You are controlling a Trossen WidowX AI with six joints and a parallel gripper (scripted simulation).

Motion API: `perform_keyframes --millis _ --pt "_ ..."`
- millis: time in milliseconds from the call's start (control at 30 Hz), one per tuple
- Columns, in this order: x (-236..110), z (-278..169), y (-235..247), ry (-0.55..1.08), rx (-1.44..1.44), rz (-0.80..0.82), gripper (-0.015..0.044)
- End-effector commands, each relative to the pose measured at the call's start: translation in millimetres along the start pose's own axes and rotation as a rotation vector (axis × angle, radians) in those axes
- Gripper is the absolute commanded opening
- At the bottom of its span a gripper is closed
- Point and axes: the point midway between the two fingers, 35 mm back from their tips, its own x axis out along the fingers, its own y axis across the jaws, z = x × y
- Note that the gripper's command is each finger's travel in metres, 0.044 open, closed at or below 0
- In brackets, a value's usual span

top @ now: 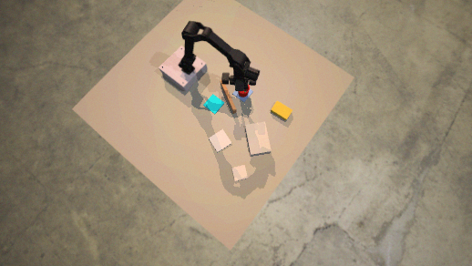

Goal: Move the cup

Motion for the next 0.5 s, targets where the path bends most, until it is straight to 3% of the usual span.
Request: perform_keyframes --millis 0,467 --pt "10.3 -1.1 -1.4 0.009 0.005 -0.012 0.0148" --pt "33.1 -1.1 -2.2 0.009 0.005 -0.012 0.0148"
